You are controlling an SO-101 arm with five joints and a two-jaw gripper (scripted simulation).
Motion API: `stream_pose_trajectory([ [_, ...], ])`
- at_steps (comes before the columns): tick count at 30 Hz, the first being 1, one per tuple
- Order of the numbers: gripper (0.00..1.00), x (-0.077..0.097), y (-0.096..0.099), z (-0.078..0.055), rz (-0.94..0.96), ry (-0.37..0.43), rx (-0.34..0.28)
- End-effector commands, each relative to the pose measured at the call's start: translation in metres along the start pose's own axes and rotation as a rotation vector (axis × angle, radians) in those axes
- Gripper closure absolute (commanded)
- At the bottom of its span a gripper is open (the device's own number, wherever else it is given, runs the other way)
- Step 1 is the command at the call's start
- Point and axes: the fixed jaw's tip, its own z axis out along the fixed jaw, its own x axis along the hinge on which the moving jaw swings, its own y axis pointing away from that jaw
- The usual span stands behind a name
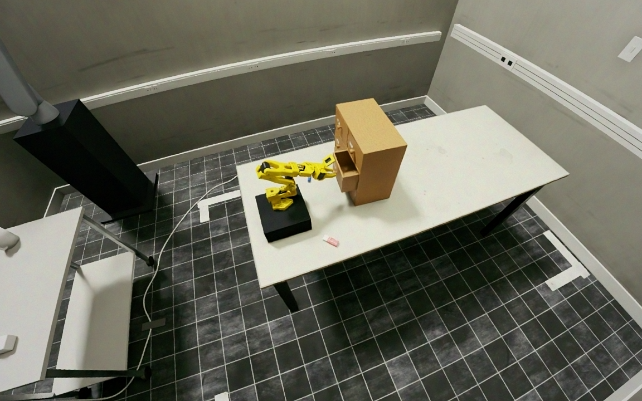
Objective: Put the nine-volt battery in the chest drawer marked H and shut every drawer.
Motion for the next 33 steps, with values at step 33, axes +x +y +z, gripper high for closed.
stream_pose_trajectory([
  [33, 1.00, 0.0037, 0.0015, -0.0001, -0.008, 0.009, -0.007],
])
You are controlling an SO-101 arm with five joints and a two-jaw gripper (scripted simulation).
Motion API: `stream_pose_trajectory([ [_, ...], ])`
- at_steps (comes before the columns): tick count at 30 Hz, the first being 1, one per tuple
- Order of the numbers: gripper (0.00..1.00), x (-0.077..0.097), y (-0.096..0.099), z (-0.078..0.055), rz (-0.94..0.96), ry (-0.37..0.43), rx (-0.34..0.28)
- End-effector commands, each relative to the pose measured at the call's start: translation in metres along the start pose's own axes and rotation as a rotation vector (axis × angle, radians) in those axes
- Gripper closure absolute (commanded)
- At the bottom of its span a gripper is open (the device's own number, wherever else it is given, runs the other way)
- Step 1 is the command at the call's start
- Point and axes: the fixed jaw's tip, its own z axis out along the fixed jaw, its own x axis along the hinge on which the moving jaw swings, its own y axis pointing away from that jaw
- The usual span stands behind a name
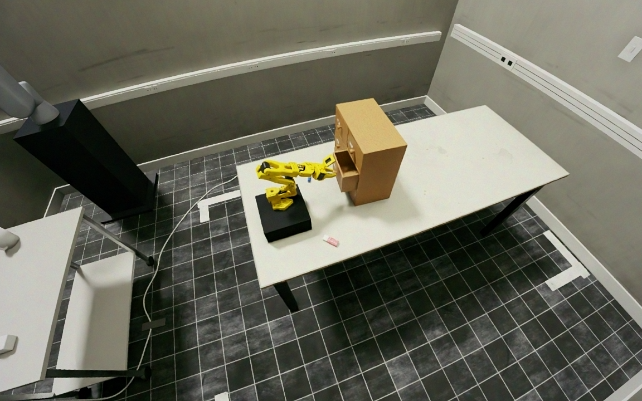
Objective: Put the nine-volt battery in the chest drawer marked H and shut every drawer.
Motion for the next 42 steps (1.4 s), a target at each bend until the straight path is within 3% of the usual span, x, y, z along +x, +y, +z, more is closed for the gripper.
stream_pose_trajectory([
  [1, 1.00, 0.003, 0.002, 0.001, -0.011, 0.009, -0.011],
  [12, 1.00, -0.008, -0.005, 0.015, -0.010, 0.007, 0.019],
  [42, 1.00, -0.020, -0.007, 0.036, -0.007, 0.007, 0.024],
])
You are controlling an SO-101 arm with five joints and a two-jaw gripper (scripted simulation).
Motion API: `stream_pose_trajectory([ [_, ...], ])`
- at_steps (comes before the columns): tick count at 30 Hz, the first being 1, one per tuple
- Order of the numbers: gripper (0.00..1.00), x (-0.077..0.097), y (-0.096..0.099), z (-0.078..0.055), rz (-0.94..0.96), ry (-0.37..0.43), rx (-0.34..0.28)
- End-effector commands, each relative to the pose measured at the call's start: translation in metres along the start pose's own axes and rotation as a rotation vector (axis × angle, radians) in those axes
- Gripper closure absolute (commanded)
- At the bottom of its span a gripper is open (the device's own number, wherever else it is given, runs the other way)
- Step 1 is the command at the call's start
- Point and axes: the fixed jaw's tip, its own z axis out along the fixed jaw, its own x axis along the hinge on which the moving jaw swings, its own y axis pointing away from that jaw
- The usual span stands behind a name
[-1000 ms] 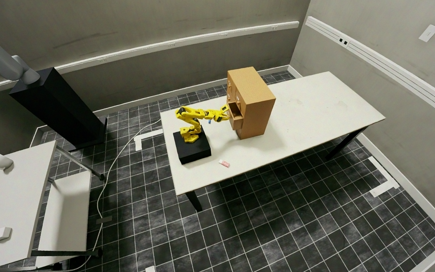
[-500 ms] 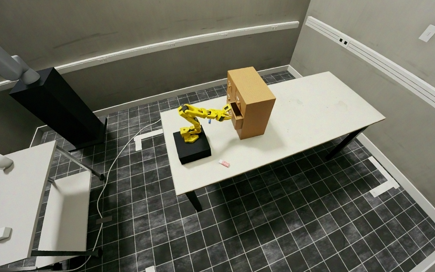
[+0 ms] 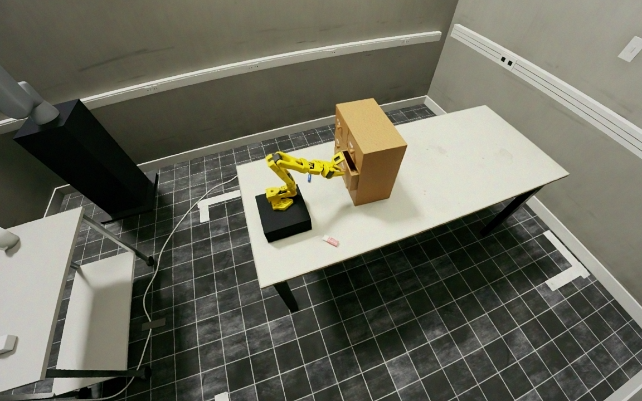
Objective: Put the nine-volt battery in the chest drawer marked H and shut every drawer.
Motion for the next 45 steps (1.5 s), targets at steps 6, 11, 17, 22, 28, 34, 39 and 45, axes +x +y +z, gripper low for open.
stream_pose_trajectory([
  [6, 1.00, -0.005, -0.003, 0.009, -0.004, -0.007, 0.009],
  [11, 1.00, -0.007, -0.003, 0.011, -0.004, -0.007, 0.009],
  [17, 1.00, -0.010, -0.003, 0.017, -0.003, -0.007, 0.011],
  [22, 1.00, -0.012, -0.004, 0.022, -0.002, -0.007, 0.012],
  [28, 1.00, -0.013, -0.004, 0.022, -0.002, -0.007, 0.012],
  [34, 1.00, -0.014, -0.004, 0.025, -0.002, -0.007, 0.012],
  [39, 1.00, -0.015, -0.004, 0.027, -0.002, -0.007, 0.013],
  [45, 1.00, -0.015, -0.004, 0.026, -0.001, -0.006, 0.012],
])
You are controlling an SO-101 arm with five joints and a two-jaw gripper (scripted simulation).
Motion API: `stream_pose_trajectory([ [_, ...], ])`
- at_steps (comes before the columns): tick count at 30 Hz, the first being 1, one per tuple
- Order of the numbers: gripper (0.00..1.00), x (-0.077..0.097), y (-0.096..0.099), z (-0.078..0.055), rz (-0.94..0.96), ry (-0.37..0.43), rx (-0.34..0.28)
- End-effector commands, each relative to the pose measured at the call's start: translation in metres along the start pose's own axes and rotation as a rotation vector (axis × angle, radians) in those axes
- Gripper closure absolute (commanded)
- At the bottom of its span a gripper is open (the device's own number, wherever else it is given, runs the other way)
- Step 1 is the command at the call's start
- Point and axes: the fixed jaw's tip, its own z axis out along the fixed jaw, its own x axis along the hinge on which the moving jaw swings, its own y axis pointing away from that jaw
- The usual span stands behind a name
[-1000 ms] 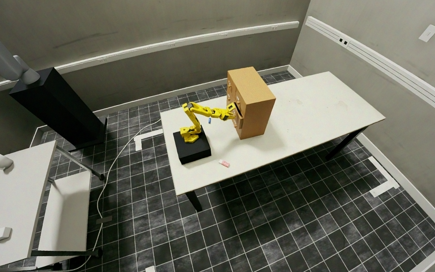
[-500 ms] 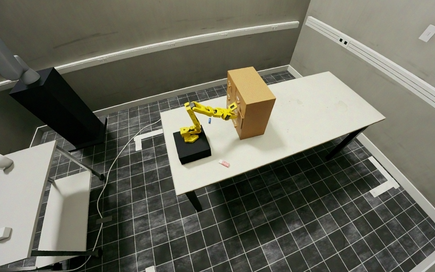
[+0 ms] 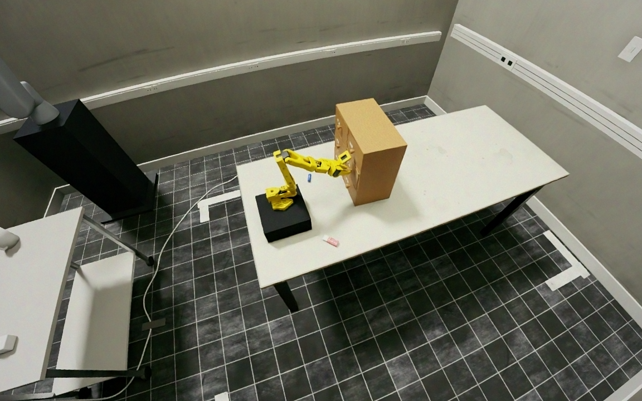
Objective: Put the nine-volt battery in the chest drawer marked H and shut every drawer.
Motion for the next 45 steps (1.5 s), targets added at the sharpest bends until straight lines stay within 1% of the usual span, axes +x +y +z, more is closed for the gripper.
stream_pose_trajectory([
  [1, 1.00, -0.0017, -0.0009, 0.0019, -0.004, -0.005, 0.003],
  [15, 1.00, -0.0004, 0.0000, -0.0001, 0.001, -0.001, 0.000],
  [30, 0.88, -0.0004, 0.0000, -0.0001, 0.001, -0.001, 0.000],
  [32, 0.88, -0.0004, 0.0000, -0.0001, 0.001, -0.001, 0.000],
  [45, 0.80, -0.0004, 0.0000, -0.0001, 0.001, -0.001, 0.000],
])
